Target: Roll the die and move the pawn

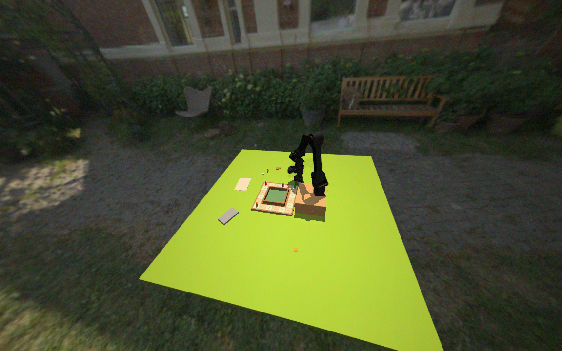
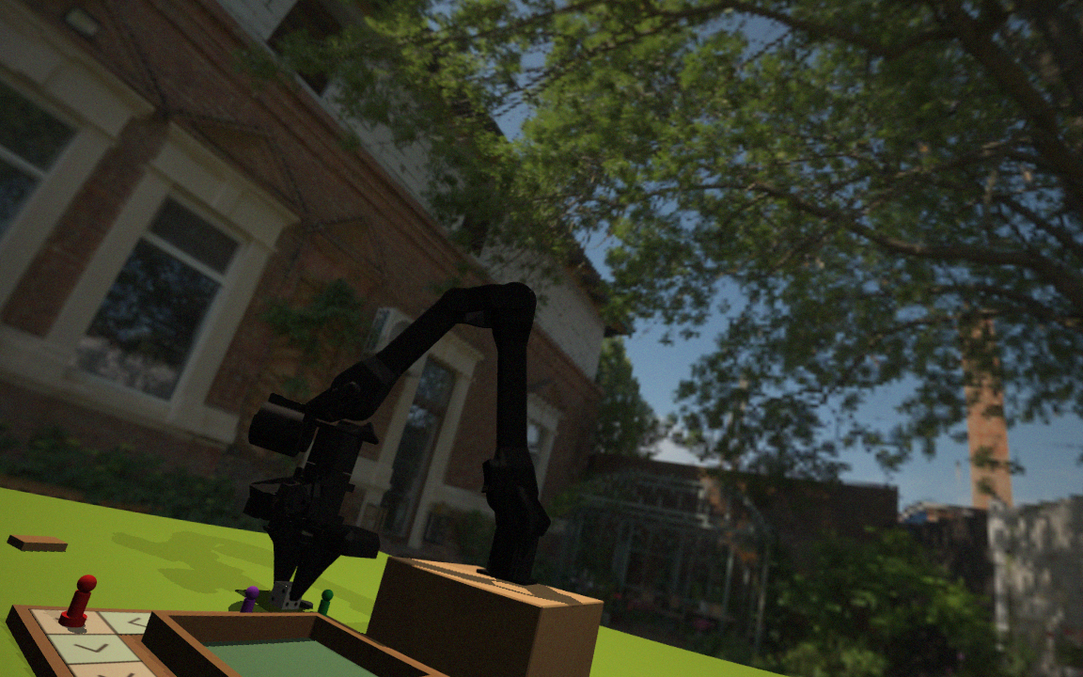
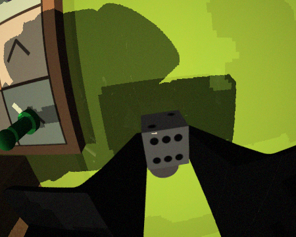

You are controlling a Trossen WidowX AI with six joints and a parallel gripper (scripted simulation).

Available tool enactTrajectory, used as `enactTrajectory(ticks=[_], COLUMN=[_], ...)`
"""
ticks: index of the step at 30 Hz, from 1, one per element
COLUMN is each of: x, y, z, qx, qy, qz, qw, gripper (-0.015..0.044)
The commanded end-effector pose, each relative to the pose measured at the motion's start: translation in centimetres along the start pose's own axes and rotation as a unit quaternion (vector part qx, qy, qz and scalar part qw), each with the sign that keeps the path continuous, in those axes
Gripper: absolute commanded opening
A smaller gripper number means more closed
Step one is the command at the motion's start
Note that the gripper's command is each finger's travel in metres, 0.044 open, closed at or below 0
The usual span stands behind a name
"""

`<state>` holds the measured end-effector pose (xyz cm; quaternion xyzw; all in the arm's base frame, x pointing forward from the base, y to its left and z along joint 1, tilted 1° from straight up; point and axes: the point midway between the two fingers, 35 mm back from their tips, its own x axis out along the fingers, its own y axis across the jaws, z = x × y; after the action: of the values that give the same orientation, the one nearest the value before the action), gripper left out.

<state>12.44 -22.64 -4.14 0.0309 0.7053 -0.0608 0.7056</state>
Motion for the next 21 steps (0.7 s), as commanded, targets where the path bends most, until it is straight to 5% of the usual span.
enactTrajectory(ticks=[1,3,21], x=[0.2,0.0,-10.3], y=[0.1,-0.1,-0.6], z=[-0.1,0.0,0.7], qx=[-0.002,0.006,0.002], qy=[0.002,-0.001,0.000], qz=[0.003,-0.002,0.000], qw=[1.000,1.000,1.000], gripper=[0.0038,0.0000,0.0000])
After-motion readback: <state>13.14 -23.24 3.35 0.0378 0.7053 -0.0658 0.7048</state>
